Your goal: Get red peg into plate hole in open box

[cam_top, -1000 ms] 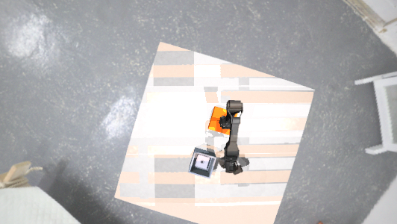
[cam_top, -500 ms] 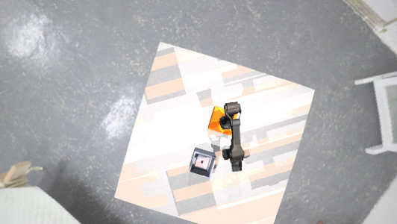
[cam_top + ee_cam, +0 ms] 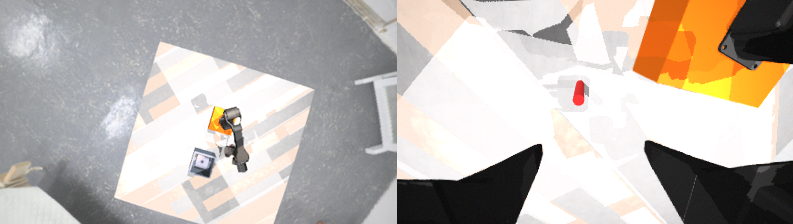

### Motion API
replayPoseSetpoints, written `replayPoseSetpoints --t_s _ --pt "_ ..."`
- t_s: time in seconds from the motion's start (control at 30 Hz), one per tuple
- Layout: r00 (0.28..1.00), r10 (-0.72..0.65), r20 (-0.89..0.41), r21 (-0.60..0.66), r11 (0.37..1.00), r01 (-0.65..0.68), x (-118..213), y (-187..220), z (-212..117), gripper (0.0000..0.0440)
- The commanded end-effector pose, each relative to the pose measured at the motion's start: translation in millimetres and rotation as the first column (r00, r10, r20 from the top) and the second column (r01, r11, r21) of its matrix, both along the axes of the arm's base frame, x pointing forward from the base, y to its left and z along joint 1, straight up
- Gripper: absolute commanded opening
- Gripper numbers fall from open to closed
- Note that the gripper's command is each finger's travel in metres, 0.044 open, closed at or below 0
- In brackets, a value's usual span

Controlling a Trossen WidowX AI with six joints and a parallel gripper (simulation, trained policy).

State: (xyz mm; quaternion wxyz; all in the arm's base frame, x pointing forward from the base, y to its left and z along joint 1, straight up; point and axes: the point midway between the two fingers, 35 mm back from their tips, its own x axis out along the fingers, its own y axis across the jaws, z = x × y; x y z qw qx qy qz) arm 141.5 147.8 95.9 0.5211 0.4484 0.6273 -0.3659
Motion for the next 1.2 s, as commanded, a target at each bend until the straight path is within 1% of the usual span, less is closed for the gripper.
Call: replayPoseSetpoints --t_s 0.0,0.47,0.73,1.0,1.1,1.17 --pt "1.0 -0.007 -0.017 -0.046 0.999 0.007 -1 -1 -6 0.0434" --pt "0.998 0.018 -0.054 -0.183 0.983 -0.027 1 -7 -44 0.0425" --pt "0.998 0.024 -0.05 -0.22 0.975 -0.034 4 -10 -70 0.0415" --pt "0.999 0.005 -0.036 -0.244 0.97 -0.014 5 -13 -96 0.04" --pt "1.0 -0.002 -0.029 -0.247 0.969 -0.005 6 -13 -104 0.0379" --pt "1.0 -0.003 -0.026 -0.244 0.97 -0.004 7 -12 -109 0.0339"
